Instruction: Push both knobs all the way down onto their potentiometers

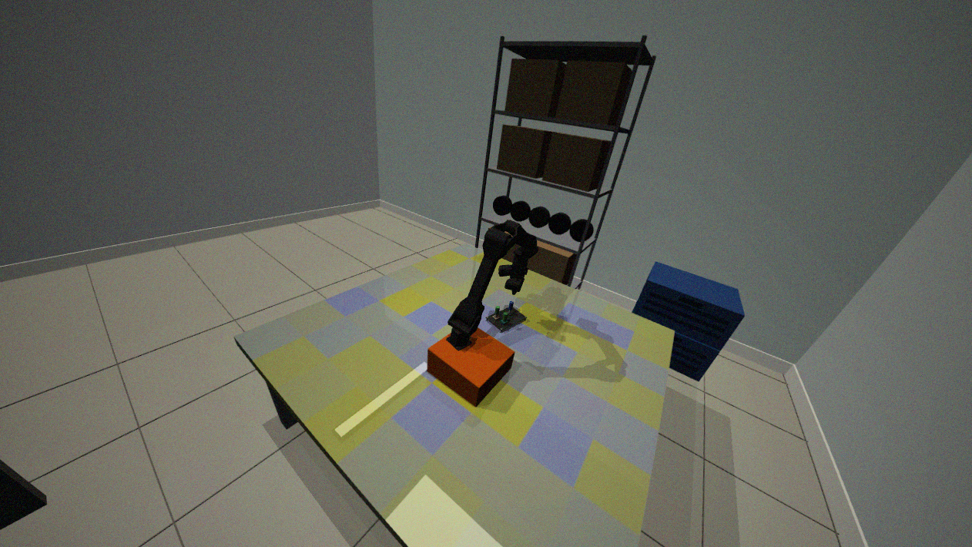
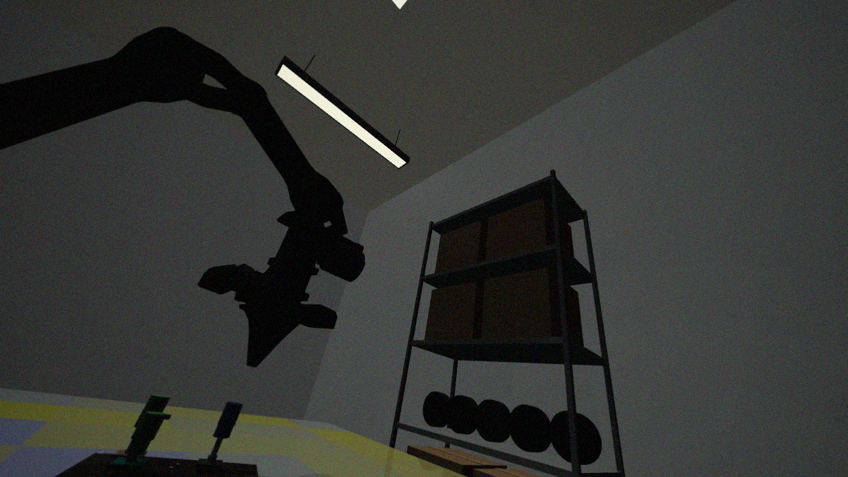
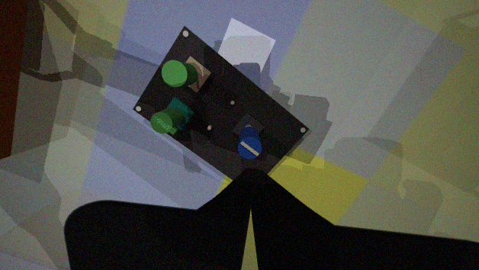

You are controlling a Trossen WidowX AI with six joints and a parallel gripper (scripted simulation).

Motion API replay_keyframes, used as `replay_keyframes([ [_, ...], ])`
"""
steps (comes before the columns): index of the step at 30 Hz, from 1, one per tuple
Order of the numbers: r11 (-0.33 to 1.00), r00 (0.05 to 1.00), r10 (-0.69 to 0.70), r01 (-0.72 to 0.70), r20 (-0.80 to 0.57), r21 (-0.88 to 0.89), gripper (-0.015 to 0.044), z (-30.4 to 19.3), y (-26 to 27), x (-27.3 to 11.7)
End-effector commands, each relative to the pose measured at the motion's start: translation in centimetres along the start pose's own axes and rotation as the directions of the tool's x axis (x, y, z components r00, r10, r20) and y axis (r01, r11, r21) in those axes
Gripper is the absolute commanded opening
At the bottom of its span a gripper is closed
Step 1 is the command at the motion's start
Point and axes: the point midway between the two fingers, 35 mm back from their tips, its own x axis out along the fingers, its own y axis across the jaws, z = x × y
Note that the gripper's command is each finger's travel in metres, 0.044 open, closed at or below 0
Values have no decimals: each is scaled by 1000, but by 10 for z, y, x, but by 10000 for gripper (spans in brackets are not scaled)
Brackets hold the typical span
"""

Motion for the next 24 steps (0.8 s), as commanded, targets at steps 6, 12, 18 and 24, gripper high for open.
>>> replay_keyframes([
  [6,951,1000,1,-2,2,309,0,0,0,2],
  [12,866,1000,1,-2,2,499,0,0,0,3],
  [18,744,1000,1,-2,2,668,0,0,0,3],
  [24,590,1000,1,-2,2,807,0,0,0,4],
])
